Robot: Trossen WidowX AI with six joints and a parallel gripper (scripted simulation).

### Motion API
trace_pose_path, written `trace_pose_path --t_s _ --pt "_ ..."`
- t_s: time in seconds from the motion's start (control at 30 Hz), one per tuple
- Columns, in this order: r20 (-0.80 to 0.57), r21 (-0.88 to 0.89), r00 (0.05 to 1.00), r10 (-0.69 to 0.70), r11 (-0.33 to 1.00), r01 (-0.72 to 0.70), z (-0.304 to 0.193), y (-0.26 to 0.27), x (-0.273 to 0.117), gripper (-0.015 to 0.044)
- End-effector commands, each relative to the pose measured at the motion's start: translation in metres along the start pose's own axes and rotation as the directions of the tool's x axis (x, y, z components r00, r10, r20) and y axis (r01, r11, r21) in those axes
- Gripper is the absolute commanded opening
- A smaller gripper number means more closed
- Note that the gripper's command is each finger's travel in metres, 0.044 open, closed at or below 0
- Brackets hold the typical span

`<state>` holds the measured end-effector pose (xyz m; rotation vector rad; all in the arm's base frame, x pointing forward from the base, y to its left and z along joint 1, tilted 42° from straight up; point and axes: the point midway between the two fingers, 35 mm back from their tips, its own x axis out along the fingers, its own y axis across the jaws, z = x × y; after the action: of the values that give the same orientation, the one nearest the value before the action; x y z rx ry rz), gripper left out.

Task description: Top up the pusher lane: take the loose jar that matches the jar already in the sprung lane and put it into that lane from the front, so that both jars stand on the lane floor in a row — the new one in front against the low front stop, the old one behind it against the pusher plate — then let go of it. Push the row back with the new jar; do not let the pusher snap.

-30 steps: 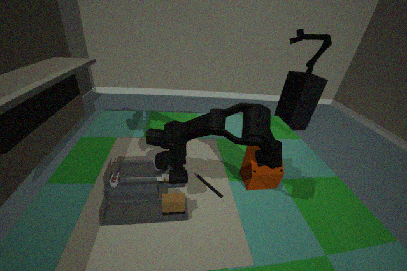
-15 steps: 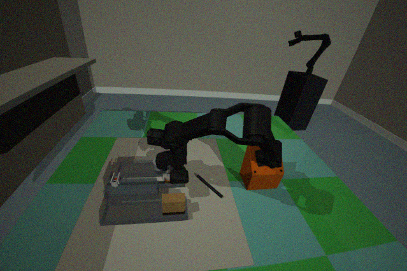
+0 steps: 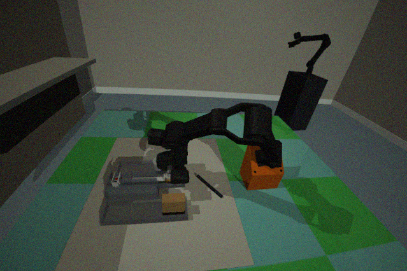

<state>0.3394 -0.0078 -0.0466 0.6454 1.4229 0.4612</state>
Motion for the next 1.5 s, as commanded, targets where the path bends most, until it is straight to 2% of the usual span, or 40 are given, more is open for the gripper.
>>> trace_pose_path --t_s 0.0,0.53,0.87,0.9,1.2,1.47 --pt "0.007 -0.008 1.000 0.007 1.000 -0.007 0.001 0.002 0.000 0.0000" --pt "0.006 -0.008 1.000 0.007 1.000 -0.007 -0.002 0.000 0.000 0.0000" --pt "0.007 -0.008 1.000 0.007 1.000 -0.007 -0.001 0.000 0.000 0.0263" --pt "0.007 -0.008 1.000 0.007 1.000 -0.007 -0.001 0.000 0.000 0.0273" --pt "0.007 -0.008 1.000 0.006 1.000 -0.006 -0.001 -0.001 -0.019 0.0273" --pt "0.006 -0.008 1.000 0.006 1.000 -0.005 -0.006 -0.001 -0.021 0.0273"
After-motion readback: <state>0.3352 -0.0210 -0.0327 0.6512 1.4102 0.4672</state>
